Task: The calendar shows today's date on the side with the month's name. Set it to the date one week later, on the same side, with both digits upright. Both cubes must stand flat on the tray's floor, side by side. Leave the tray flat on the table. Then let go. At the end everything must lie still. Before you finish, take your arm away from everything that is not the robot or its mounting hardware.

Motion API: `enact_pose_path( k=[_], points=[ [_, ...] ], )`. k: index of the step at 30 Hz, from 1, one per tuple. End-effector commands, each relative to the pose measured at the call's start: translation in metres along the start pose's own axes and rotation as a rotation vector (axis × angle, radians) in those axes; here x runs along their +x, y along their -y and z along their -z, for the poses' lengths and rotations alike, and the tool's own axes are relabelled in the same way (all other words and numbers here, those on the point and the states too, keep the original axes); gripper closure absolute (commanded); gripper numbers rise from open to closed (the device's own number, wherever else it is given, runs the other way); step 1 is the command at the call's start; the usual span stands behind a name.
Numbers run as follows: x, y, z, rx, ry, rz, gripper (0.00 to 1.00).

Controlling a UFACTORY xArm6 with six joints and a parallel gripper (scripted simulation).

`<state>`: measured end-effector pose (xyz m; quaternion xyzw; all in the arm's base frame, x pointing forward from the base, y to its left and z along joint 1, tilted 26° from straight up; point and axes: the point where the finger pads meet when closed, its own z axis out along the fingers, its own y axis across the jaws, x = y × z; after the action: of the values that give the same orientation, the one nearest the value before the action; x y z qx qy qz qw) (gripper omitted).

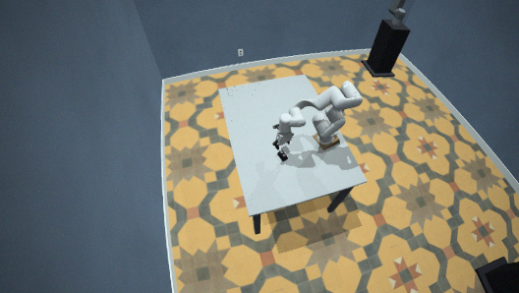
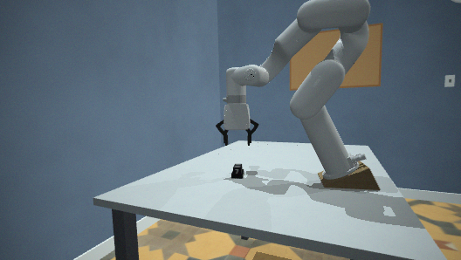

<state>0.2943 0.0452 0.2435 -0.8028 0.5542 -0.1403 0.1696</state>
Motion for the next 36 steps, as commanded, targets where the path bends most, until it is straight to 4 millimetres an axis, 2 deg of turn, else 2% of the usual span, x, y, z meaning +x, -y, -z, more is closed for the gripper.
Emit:
enact_pose_path(
  k=[1,15,21,23,24,36],
  points=[
    [0.0,0.001,0.001,0.004,-0.001,0.0,0.0],
    [0.0,0.001,0.001,0.004,-0.001,0.0,0.0],
    [-0.03,0.0,-0.01,0.004,-0.001,0.0,0.0],
    [-0.032,0.0,-0.011,0.004,-0.001,0.0,0.0],
    [-0.032,0.0,-0.011,0.004,-0.001,0.0,0.53],
    [-0.032,0.0,-0.011,0.004,-0.001,0.0,0.53]
  ],
)
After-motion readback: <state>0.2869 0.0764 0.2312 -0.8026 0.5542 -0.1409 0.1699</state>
